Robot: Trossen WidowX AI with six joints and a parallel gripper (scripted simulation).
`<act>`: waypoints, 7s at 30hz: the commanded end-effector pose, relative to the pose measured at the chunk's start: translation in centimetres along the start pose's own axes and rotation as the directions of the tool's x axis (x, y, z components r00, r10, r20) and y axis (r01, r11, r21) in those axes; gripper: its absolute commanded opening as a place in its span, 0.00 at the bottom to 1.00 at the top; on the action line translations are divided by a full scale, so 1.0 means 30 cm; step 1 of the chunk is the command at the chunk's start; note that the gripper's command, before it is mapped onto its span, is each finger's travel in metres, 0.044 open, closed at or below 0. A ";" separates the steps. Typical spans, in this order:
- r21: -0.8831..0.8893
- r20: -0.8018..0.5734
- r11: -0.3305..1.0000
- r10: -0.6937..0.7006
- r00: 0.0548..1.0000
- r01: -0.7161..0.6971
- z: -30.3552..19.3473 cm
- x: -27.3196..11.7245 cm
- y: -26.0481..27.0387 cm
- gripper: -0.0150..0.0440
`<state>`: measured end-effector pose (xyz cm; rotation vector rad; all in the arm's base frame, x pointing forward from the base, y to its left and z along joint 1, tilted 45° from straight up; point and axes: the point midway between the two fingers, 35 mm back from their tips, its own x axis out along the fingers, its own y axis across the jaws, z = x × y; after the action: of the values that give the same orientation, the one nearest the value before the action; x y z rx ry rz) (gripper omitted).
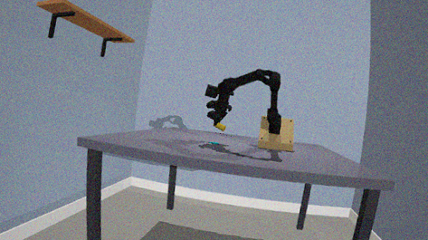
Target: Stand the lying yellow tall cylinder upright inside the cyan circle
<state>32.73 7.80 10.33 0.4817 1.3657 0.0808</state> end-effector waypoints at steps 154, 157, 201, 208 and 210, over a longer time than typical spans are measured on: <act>0.183 0.853 0.955 -0.036 0.521 -0.234 -0.054 -0.129 0.048 0.43; 0.185 0.862 0.950 -0.034 0.505 -0.252 -0.058 -0.136 0.047 0.43; 0.196 0.893 0.924 -0.031 0.448 -0.327 -0.107 -0.046 0.094 0.43; 0.197 0.893 0.924 -0.031 0.449 -0.327 -0.131 0.014 0.118 0.43; 0.196 0.893 0.924 -0.031 0.449 -0.327 -0.139 0.031 0.124 0.43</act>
<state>29.91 12.07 10.98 0.7967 0.2536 -0.2547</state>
